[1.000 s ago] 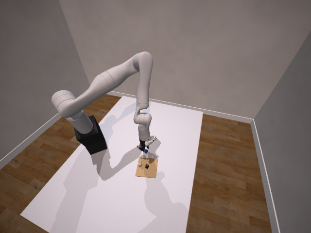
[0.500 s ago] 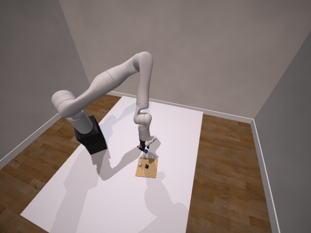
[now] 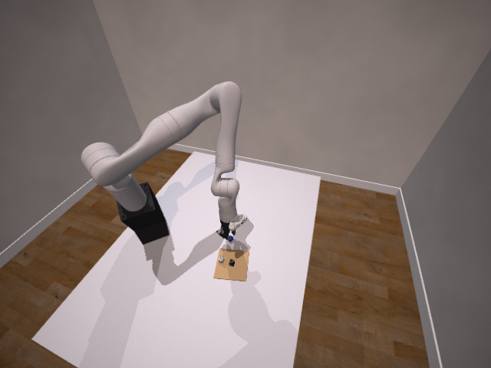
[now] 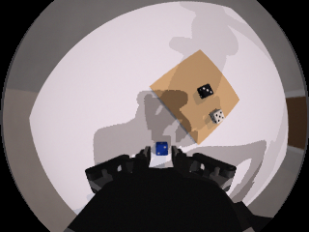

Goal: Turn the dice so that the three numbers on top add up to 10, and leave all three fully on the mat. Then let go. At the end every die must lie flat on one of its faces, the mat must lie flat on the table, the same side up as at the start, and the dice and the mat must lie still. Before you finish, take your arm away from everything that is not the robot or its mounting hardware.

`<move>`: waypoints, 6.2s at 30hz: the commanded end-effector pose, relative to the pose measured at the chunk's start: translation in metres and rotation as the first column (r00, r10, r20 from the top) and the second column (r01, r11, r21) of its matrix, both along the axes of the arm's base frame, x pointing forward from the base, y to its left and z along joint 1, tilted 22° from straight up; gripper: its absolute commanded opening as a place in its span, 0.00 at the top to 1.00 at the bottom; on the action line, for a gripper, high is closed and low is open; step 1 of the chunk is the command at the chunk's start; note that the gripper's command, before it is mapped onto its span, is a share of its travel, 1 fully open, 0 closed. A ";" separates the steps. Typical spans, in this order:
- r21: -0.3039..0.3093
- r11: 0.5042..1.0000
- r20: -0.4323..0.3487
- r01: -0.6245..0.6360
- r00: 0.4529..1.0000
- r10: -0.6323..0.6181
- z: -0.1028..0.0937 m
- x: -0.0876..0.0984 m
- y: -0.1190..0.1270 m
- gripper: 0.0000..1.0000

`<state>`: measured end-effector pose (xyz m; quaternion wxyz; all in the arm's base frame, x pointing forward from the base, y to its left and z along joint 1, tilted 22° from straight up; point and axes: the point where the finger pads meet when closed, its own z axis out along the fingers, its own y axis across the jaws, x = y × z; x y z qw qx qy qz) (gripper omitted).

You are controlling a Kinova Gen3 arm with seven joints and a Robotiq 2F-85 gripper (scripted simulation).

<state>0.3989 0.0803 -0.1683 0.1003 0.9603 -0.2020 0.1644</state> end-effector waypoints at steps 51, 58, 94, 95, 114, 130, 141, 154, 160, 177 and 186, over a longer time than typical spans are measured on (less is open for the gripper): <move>0.001 1.000 0.003 0.001 1.000 -0.001 0.001 0.001 0.000 0.65; 0.001 1.000 0.003 0.001 1.000 -0.001 0.001 0.001 0.000 0.65; 0.001 1.000 0.003 0.001 1.000 -0.001 0.001 0.000 -0.001 0.65; 0.001 1.000 0.003 0.001 1.000 -0.001 0.001 0.000 -0.001 0.65; 0.001 1.000 0.003 0.001 1.000 -0.001 -0.001 0.001 -0.001 0.65; 0.001 1.000 0.003 0.001 1.000 -0.001 -0.019 0.006 -0.006 0.65; 0.001 1.000 0.003 0.001 1.000 -0.001 -0.023 0.008 -0.007 0.65; 0.001 1.000 0.003 0.001 1.000 -0.001 -0.023 0.008 -0.007 0.65; 0.001 1.000 0.003 0.001 1.000 -0.001 -0.023 0.008 -0.007 0.65; 0.001 1.000 0.003 0.001 1.000 -0.001 -0.023 0.008 -0.007 0.85; 0.001 1.000 0.003 0.001 1.000 -0.001 -0.023 0.008 -0.007 0.85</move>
